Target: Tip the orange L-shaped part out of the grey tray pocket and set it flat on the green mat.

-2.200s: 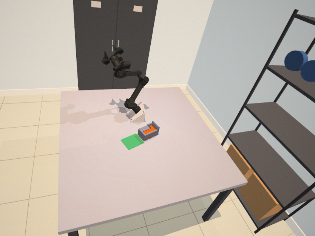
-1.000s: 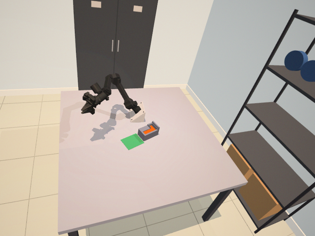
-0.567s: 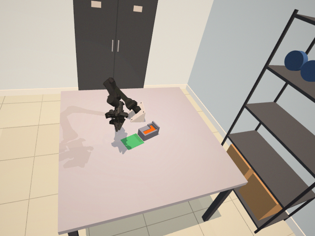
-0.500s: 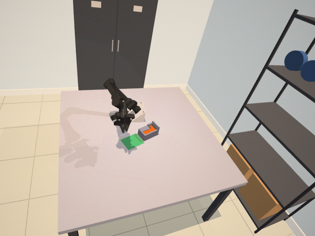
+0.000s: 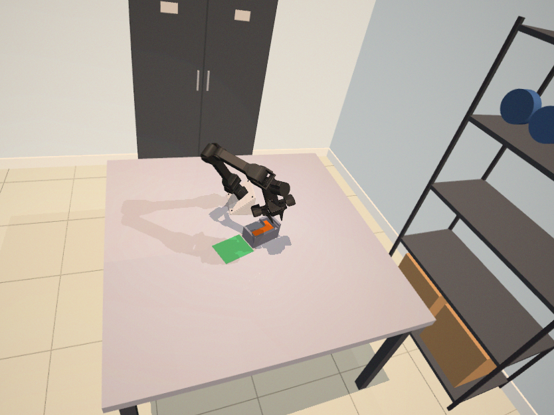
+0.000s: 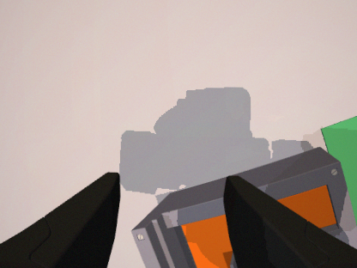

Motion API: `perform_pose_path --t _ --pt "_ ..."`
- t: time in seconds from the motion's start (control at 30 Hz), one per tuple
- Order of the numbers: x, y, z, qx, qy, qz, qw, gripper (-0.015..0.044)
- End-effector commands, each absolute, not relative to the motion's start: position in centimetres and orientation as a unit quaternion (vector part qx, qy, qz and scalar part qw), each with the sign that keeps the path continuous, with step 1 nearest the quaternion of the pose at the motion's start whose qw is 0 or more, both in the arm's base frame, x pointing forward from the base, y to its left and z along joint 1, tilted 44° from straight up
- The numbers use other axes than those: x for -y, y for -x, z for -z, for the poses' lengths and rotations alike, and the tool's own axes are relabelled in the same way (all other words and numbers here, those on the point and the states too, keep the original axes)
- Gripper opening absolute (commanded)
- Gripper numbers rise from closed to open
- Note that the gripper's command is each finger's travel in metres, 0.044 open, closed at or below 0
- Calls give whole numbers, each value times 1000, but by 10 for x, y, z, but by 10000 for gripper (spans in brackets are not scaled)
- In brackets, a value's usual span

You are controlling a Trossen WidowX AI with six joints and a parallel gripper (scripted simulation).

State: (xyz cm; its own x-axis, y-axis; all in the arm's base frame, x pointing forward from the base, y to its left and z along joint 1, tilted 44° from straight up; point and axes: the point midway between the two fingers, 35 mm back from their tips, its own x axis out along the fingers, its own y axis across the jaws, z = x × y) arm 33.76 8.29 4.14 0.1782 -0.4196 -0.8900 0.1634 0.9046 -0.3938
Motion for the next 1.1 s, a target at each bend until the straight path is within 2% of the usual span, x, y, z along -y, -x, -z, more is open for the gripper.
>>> perform_pose_path --t 0.0,0.13,0.37,0.6,1.07 --pt "-107 -281 -8 -704 242 174 645 180" --pt "-115 -251 0 -735 318 171 574 180" --pt "-111 -251 5 -734 318 171 575 180" --pt "-67 -242 53 -734 319 172 575 180" --pt "-57 -240 63 -734 319 172 575 180"
